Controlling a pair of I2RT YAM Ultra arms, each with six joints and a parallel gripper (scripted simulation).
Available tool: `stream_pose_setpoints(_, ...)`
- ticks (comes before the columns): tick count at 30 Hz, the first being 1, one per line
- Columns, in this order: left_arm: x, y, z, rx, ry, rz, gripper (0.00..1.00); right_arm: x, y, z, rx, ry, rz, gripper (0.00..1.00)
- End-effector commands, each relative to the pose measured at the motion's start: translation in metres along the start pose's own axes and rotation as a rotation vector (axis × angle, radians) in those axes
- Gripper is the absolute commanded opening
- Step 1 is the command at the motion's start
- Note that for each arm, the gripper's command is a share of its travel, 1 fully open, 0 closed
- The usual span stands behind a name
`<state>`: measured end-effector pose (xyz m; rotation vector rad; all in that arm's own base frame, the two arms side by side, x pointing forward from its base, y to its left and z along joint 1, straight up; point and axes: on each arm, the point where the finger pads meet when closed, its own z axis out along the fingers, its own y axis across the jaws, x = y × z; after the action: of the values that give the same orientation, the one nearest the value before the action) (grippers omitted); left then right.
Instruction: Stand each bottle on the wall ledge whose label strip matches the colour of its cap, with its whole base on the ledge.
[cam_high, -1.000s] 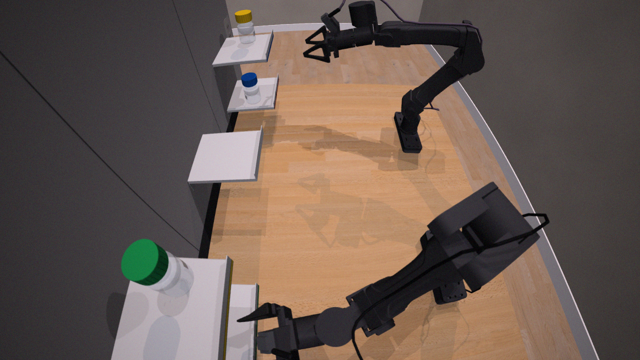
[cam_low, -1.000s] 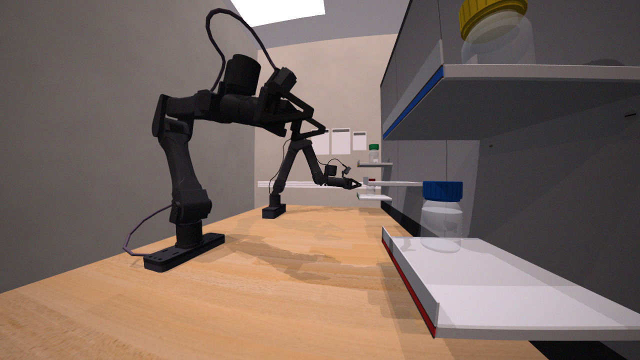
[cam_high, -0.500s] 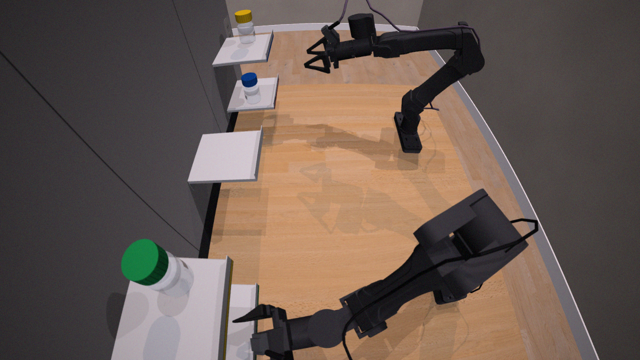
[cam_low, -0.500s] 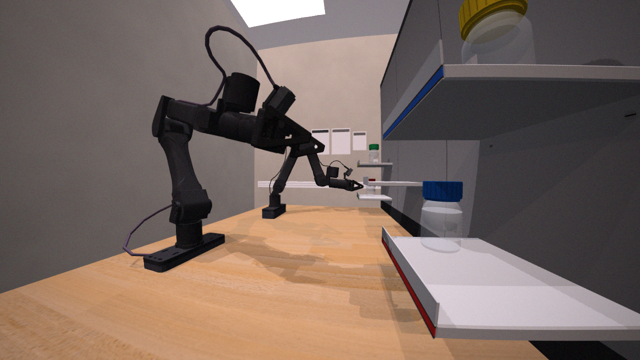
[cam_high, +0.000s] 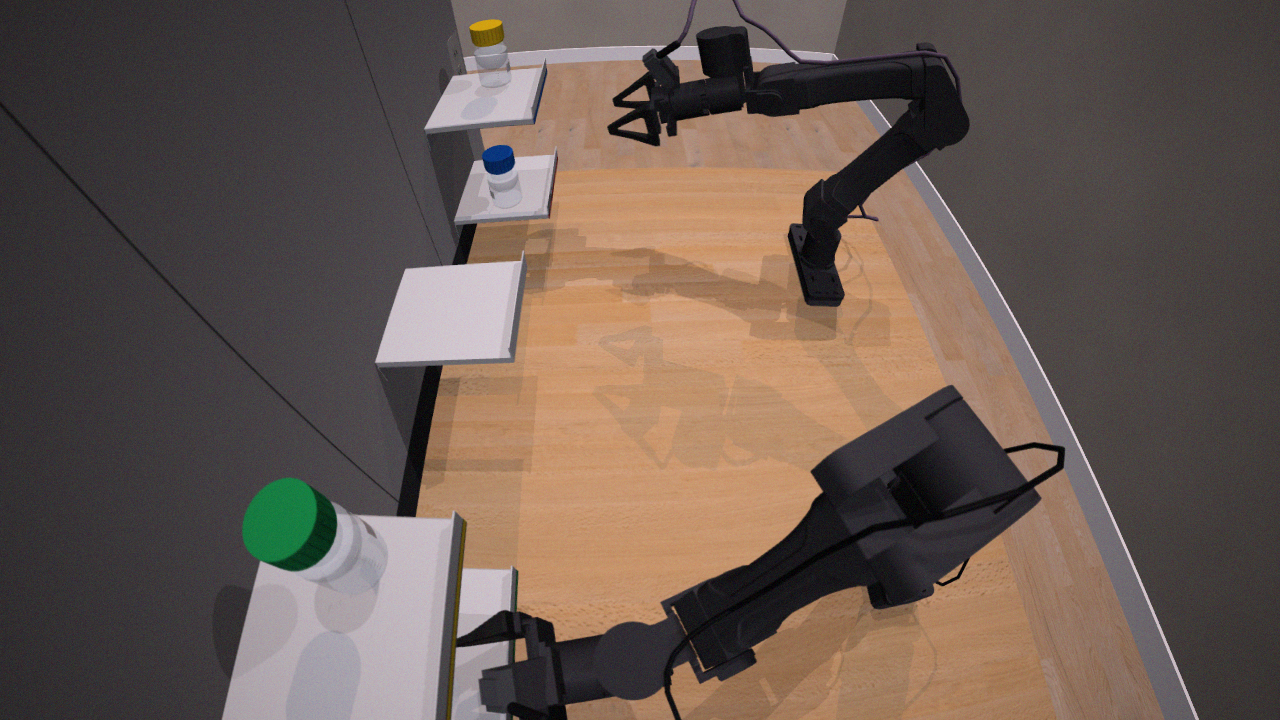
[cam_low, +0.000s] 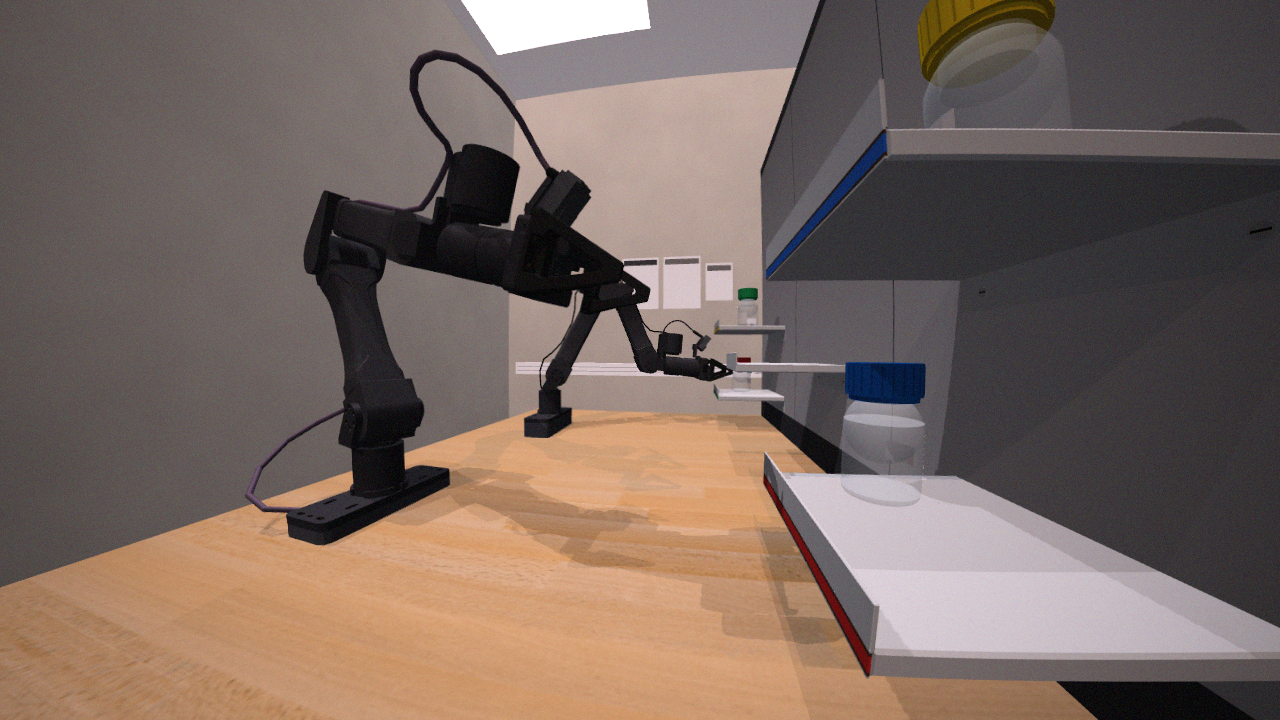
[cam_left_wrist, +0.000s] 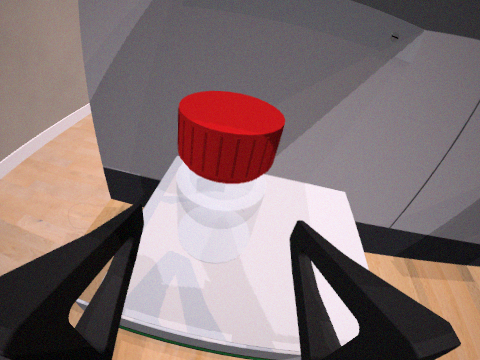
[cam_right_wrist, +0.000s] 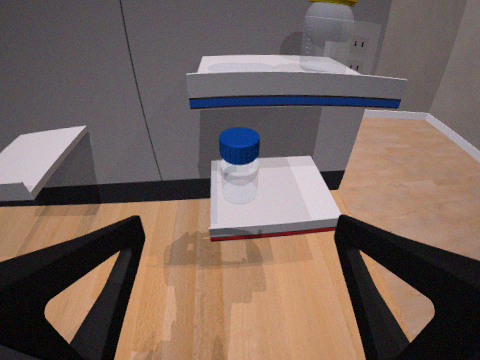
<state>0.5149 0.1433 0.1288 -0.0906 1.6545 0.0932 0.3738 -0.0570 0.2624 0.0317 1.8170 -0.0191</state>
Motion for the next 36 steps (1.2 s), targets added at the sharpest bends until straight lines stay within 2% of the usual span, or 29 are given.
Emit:
stream_pose_setpoints(1, 0.004, -0.001, 0.011, -0.003, 0.02, -0.012, 0.81, -0.006, 0.004, -0.002, -0.005, -0.019, 0.0, 1.0)
stream_pose_setpoints(22, 0.005, -0.001, 0.04, -0.003, 0.019, -0.012, 0.81, -0.006, 0.004, -0.002, -0.005, -0.019, 0.0, 1.0)
stream_pose_setpoints(33, 0.005, 0.0, 0.04, -0.003, 0.019, -0.012, 0.81, -0.006, 0.004, -0.002, -0.005, -0.019, 0.0, 1.0)
stream_pose_setpoints(34, 0.005, 0.0, 0.04, -0.003, 0.019, -0.012, 0.72, -0.006, 0.004, -0.002, -0.005, -0.019, 0.0, 1.0)
stream_pose_setpoints(36, 0.005, 0.0, 0.04, -0.003, 0.019, -0.012, 0.72, -0.006, 0.004, -0.002, -0.005, -0.019, 0.0, 1.0)
